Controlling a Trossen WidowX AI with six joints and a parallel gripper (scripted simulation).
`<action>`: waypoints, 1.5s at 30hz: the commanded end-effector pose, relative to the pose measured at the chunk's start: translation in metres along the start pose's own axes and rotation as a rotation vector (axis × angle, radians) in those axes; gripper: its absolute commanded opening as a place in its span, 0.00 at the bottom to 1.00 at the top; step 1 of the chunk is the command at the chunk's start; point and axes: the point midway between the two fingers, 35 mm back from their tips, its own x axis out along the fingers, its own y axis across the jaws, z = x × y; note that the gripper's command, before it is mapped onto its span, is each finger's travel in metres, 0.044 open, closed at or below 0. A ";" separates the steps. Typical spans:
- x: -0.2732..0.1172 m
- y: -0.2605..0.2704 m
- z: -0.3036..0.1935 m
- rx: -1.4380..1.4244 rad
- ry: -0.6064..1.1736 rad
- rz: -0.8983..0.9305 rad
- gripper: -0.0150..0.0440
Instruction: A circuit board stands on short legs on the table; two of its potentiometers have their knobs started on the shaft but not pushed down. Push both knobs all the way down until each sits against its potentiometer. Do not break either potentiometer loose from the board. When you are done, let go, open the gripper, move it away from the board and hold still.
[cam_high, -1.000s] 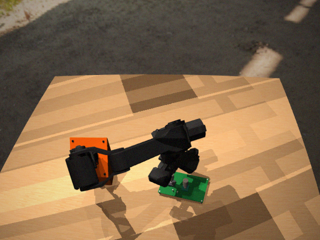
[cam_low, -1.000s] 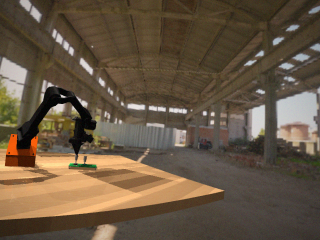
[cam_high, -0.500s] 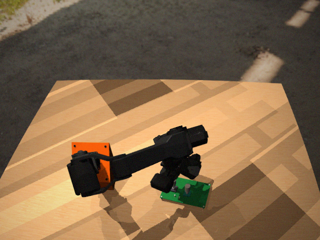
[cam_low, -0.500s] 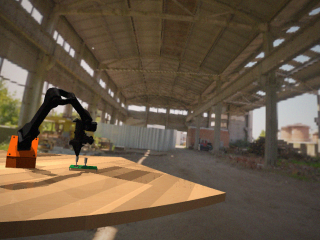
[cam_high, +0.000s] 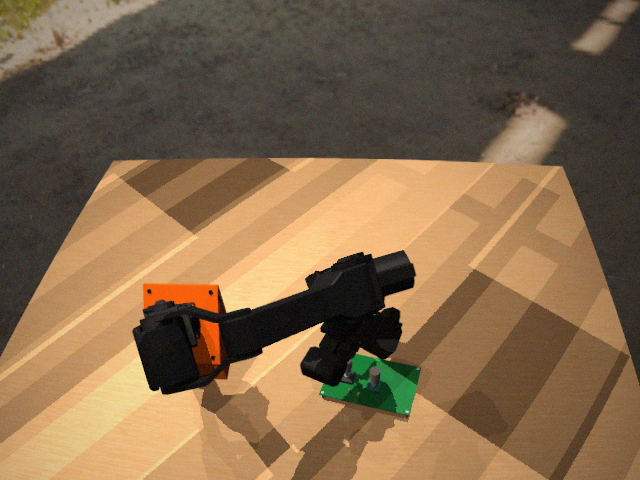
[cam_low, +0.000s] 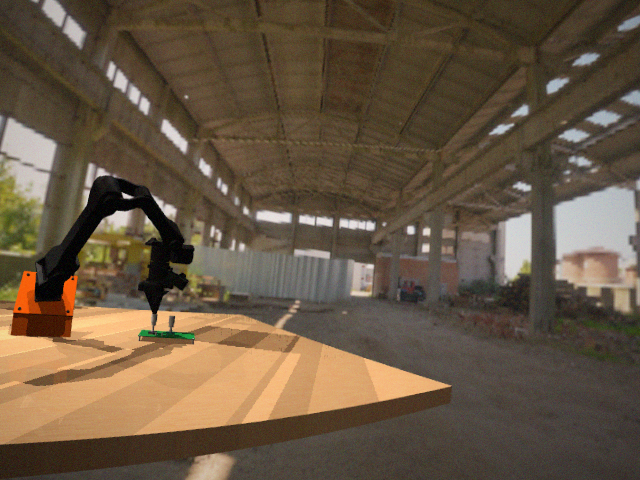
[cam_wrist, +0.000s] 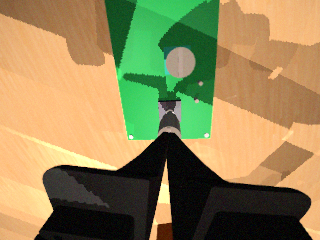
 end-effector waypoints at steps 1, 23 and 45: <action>0.014 -0.002 0.002 0.016 0.010 -0.014 0.25; 0.019 -0.002 0.002 0.016 0.010 -0.014 0.25; 0.023 -0.002 0.002 0.016 0.010 -0.014 0.25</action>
